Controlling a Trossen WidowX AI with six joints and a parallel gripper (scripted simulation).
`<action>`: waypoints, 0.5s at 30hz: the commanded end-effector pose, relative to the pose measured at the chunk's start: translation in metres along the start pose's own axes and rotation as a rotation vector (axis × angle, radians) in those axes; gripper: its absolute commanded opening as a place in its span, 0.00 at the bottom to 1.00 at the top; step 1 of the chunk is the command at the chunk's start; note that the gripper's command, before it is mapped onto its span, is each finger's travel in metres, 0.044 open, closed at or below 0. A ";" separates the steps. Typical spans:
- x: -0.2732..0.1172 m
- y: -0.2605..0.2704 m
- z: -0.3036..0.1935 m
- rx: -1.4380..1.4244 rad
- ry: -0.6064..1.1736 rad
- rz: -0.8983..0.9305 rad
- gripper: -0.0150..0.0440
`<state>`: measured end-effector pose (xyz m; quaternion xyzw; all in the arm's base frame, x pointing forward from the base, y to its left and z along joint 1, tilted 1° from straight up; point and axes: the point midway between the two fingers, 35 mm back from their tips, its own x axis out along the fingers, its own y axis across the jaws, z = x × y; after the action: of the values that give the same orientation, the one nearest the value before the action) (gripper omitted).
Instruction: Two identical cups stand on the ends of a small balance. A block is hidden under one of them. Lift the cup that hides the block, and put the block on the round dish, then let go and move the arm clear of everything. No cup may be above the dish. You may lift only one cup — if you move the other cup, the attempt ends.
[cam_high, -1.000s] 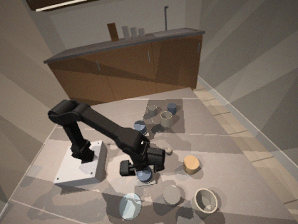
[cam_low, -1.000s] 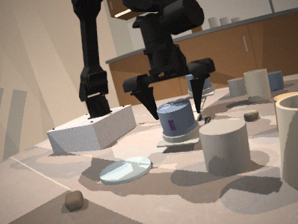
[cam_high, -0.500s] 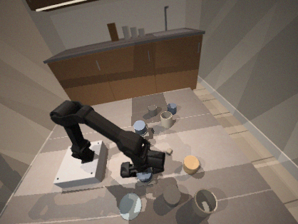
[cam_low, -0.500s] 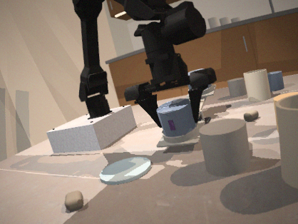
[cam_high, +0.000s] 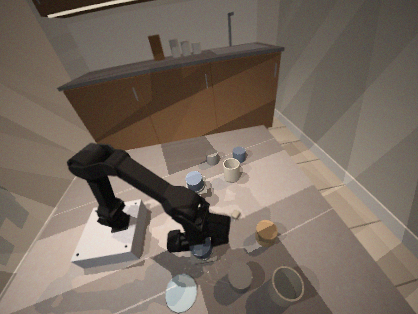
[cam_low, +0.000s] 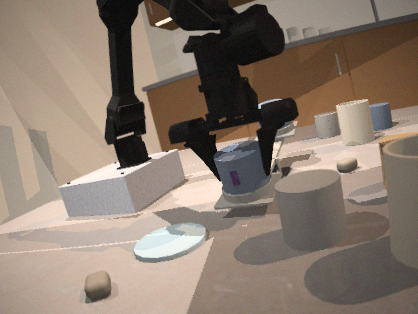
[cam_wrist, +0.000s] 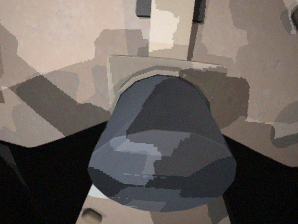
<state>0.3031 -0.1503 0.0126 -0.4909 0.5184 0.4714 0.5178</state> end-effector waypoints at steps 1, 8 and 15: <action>-0.006 -0.002 -0.001 -0.003 -0.001 -0.006 0.33; -0.015 -0.004 -0.001 -0.003 -0.001 -0.006 0.25; -0.023 -0.005 -0.002 -0.003 -0.001 -0.006 0.25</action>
<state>0.3038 -0.1507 0.0272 -0.4868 0.5200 0.4755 0.5162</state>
